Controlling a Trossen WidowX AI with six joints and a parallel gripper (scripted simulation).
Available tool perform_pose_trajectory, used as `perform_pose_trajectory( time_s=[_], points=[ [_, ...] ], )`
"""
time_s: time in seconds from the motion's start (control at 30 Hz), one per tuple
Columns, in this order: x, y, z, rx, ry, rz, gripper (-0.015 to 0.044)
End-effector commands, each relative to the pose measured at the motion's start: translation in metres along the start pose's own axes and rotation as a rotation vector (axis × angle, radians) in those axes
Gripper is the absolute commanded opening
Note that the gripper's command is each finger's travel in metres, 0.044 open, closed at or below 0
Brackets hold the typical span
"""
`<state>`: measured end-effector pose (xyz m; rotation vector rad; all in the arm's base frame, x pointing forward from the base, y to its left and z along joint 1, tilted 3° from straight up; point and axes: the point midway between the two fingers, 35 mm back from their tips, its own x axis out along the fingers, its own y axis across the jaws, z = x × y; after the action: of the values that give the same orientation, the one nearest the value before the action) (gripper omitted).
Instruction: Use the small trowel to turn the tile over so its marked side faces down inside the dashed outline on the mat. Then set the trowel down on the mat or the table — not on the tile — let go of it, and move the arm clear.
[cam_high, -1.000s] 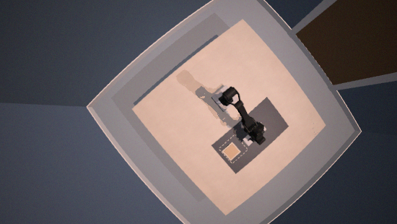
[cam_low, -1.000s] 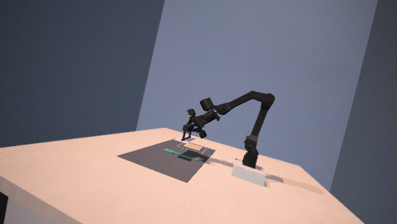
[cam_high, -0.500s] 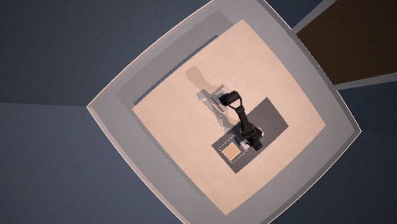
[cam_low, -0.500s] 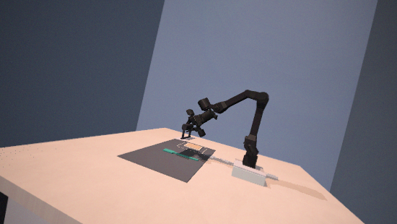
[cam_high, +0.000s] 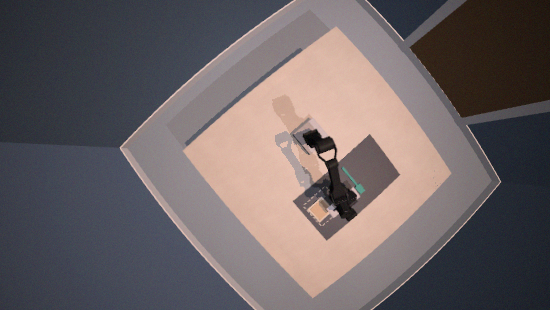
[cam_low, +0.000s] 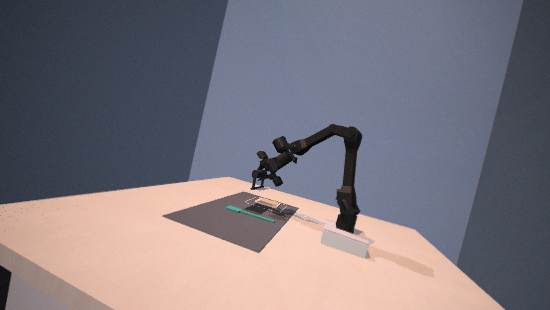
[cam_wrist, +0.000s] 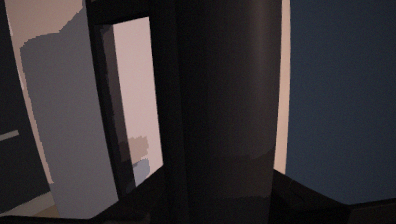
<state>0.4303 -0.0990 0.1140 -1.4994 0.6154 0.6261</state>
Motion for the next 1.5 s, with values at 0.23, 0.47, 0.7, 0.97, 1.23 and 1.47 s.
perform_pose_trajectory(
  time_s=[0.23, 0.47, 0.7, 0.97, 1.23, 1.47],
  points=[
    [0.007, -0.009, -0.062, 0.019, 0.018, -0.001, 0.0],
    [0.012, -0.002, -0.104, 0.015, 0.039, 0.019, 0.0],
    [0.014, 0.003, -0.143, 0.008, 0.044, 0.022, 0.0],
    [0.013, 0.008, -0.184, 0.0, 0.037, 0.001, 0.0],
    [0.009, 0.017, -0.226, -0.008, 0.034, -0.024, 0.0],
    [0.005, 0.027, -0.256, -0.033, 0.023, -0.046, 0.0]
  ],
)
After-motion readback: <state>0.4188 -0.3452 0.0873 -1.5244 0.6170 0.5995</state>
